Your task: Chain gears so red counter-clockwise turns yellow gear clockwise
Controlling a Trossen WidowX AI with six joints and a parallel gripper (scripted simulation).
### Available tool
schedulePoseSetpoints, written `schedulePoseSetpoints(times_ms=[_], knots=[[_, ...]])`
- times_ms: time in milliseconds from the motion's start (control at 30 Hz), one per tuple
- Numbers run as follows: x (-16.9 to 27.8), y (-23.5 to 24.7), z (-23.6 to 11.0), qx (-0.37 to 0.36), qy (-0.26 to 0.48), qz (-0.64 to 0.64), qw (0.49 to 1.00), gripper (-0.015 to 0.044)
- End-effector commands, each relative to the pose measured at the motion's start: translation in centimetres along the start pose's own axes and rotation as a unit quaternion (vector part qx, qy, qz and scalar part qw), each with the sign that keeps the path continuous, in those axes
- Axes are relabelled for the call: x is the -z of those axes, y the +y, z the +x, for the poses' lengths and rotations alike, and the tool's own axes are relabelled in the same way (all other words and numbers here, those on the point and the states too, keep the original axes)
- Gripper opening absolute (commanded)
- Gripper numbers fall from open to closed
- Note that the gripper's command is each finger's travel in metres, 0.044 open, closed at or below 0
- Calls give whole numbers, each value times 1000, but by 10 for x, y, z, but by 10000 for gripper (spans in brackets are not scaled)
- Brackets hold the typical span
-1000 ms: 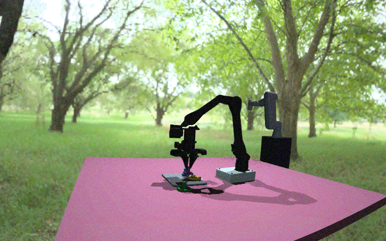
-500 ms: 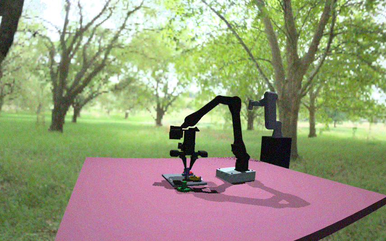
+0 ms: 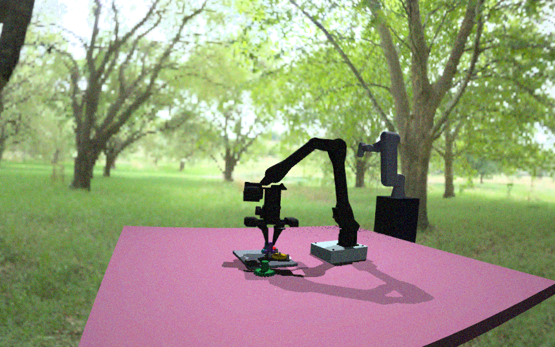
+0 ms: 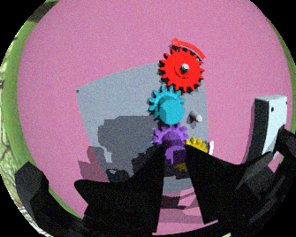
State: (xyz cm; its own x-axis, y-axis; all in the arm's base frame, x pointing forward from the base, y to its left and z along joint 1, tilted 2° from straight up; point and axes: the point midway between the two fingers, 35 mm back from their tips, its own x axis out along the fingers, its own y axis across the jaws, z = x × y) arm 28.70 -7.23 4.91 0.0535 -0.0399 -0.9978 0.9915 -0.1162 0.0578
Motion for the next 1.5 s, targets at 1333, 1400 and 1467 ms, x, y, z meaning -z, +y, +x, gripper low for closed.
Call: schedulePoseSetpoints(times_ms=[1333,1400,1467], knots=[[1,-1,4,1,0,53,999,0],[0,-2,5,1,0,36,999,0],[0,-2,5,1,0,14,1000,0]])
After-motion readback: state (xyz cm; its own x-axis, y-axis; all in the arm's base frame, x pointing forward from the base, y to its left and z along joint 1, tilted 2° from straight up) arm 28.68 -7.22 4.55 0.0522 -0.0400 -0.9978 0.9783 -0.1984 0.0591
